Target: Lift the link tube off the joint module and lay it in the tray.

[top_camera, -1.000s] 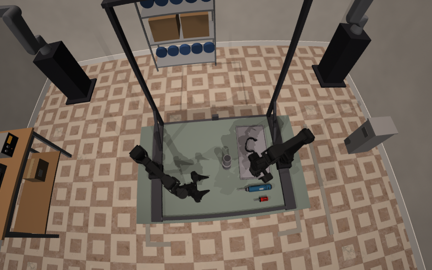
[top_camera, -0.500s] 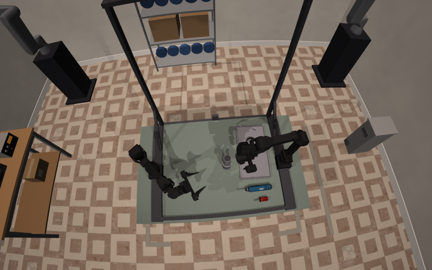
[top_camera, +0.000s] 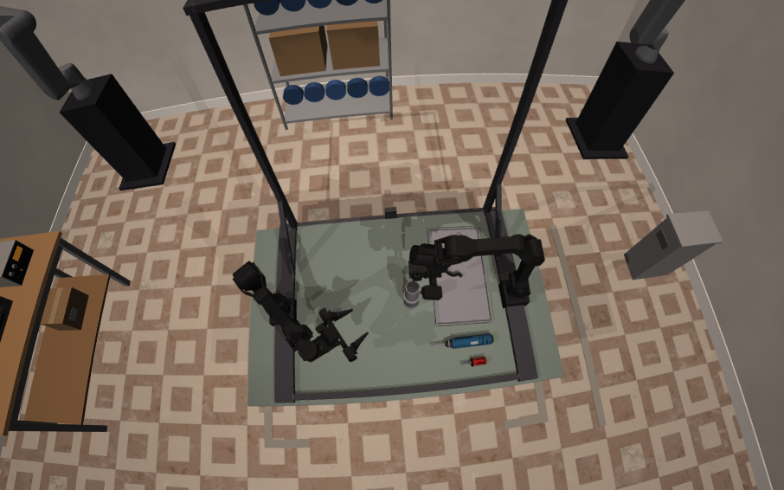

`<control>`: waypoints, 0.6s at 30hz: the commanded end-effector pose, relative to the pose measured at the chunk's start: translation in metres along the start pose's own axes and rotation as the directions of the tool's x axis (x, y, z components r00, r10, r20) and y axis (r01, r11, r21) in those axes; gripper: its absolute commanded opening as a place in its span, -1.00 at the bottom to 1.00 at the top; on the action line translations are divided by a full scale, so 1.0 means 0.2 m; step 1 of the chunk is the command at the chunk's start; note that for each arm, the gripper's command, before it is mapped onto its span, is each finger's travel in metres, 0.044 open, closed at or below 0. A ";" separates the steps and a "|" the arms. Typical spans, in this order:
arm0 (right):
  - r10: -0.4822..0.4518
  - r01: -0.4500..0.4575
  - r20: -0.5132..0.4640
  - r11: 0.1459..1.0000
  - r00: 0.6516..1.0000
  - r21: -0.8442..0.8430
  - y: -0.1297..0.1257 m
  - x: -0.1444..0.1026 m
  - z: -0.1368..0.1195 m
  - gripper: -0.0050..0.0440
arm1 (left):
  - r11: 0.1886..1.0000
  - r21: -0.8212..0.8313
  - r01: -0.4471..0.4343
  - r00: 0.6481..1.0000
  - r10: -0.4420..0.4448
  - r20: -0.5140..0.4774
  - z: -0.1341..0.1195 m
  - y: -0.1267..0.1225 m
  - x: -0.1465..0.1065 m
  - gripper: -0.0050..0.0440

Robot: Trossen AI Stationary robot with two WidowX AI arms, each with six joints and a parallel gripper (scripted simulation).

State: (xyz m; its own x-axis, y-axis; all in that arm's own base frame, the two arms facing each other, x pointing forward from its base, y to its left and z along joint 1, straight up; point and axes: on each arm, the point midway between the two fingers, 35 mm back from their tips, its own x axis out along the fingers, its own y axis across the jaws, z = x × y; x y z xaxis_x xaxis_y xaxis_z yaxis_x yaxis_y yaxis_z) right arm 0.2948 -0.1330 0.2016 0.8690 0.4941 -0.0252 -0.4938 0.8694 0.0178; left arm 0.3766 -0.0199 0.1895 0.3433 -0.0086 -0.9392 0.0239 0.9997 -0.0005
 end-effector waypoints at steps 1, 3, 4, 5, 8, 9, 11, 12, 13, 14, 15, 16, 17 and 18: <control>0.004 -0.004 0.009 1.000 1.000 -0.027 0.02 -0.01 0.02 1.00 | 1.000 0.022 0.009 1.000 -0.010 0.021 0.06 -0.03 -0.02 1.00; 0.006 -0.006 0.009 1.000 1.000 -0.028 0.02 -0.01 0.02 1.00 | 1.000 0.022 0.009 1.000 -0.009 0.021 0.06 -0.03 -0.02 1.00; 0.006 -0.006 0.009 1.000 1.000 -0.028 0.02 -0.01 0.02 1.00 | 1.000 0.021 0.009 1.000 -0.009 0.021 0.06 -0.03 -0.02 1.00; 0.005 -0.005 0.009 1.000 1.000 -0.028 0.02 -0.01 0.02 1.00 | 1.000 0.019 0.009 1.000 -0.009 0.021 0.06 -0.03 -0.02 1.00; 0.004 -0.004 0.009 1.000 1.000 -0.028 0.02 -0.01 0.02 1.00 | 1.000 0.018 0.008 1.000 -0.009 0.021 0.06 -0.03 -0.02 1.00; 0.004 -0.004 0.009 1.000 1.000 -0.028 0.02 -0.01 0.02 1.00 | 1.000 0.018 0.008 1.000 -0.009 0.021 0.06 -0.03 -0.02 1.00; 0.004 -0.004 0.009 1.000 1.000 -0.028 0.02 -0.01 0.02 1.00 | 1.000 0.018 0.008 1.000 -0.009 0.021 0.06 -0.03 -0.02 1.00; 0.004 -0.004 0.009 1.000 1.000 -0.028 0.02 -0.01 0.02 1.00 | 1.000 0.018 0.008 1.000 -0.009 0.019 0.06 -0.03 -0.02 1.00; 0.004 -0.004 0.009 1.000 1.000 -0.028 0.02 -0.01 0.02 1.00 | 1.000 0.018 0.008 1.000 -0.009 0.018 0.06 -0.03 -0.02 1.00; 0.004 -0.004 0.009 1.000 1.000 -0.028 0.02 -0.01 0.02 1.00 | 1.000 0.018 0.008 1.000 -0.009 0.018 0.06 -0.03 -0.02 1.00; 0.004 -0.004 0.009 1.000 1.000 -0.028 0.02 -0.01 0.02 1.00 | 1.000 0.015 0.006 1.000 -0.006 0.024 0.05 -0.02 -0.03 1.00; 0.004 -0.004 0.009 1.000 1.000 -0.028 0.02 -0.01 0.02 1.00 | 1.000 0.015 0.006 1.000 -0.006 0.024 0.05 -0.02 -0.03 1.00; 0.004 -0.004 0.009 1.000 1.000 -0.028 0.02 -0.01 0.02 1.00 | 1.000 0.015 0.006 1.000 -0.006 0.024 0.05 -0.02 -0.03 1.00; 0.004 -0.004 0.009 1.000 1.000 -0.028 0.02 -0.01 0.02 1.00 | 1.000 0.015 0.006 1.000 -0.006 0.024 0.05 -0.02 -0.03 1.00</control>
State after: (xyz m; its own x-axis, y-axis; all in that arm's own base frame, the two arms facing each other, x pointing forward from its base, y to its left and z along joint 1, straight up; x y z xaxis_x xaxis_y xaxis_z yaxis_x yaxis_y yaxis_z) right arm 0.2937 -0.1319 0.2035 0.8674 0.4972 -0.0185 -0.4974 0.8675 -0.0087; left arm 0.3829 -0.0234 0.1907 0.3444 -0.0116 -0.9388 0.0363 0.9993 0.0010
